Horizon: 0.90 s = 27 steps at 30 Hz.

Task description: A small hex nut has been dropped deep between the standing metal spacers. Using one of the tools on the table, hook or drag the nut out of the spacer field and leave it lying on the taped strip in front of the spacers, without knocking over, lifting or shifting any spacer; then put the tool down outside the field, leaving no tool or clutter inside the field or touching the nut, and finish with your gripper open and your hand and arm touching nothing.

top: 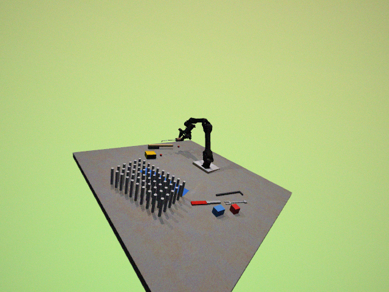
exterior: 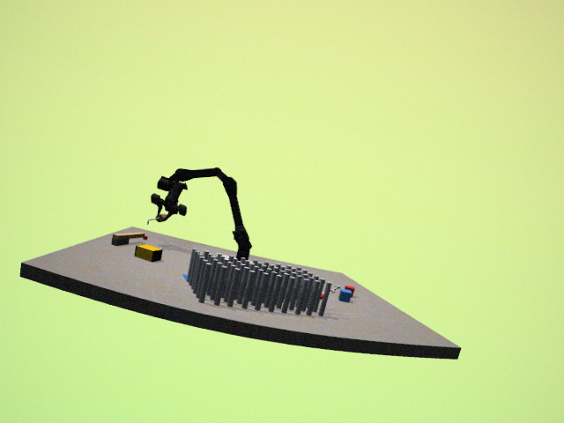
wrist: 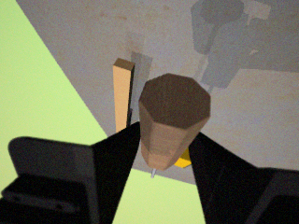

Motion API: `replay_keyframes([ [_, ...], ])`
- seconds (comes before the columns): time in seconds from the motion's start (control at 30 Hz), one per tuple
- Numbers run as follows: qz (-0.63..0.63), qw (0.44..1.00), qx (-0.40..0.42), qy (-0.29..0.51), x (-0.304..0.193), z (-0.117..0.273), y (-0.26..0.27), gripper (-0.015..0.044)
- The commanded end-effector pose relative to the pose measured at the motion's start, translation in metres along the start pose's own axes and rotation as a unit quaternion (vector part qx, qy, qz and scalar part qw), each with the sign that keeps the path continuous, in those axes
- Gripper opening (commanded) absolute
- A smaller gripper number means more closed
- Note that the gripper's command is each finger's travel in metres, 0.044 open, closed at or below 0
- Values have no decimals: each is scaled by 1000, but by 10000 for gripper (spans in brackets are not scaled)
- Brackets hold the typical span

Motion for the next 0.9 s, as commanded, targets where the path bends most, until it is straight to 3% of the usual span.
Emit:
replay_keyframes([
  [0.0, 1, 1000, -3, 4, 3, -4, -1, 0],
  [0.87, 1, 1000, -3, 4, 14, -22, 0, 0],
])
Point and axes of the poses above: the point midway between the two fingers, 35 mm back from their tips, its own z axis back along the fingers, its own y axis across the jaws, x = y × z, the point moved 8 cm from there along z, back along the fingers, and after that the axes turned 15 degrees about -z, right-handed, at the moved point
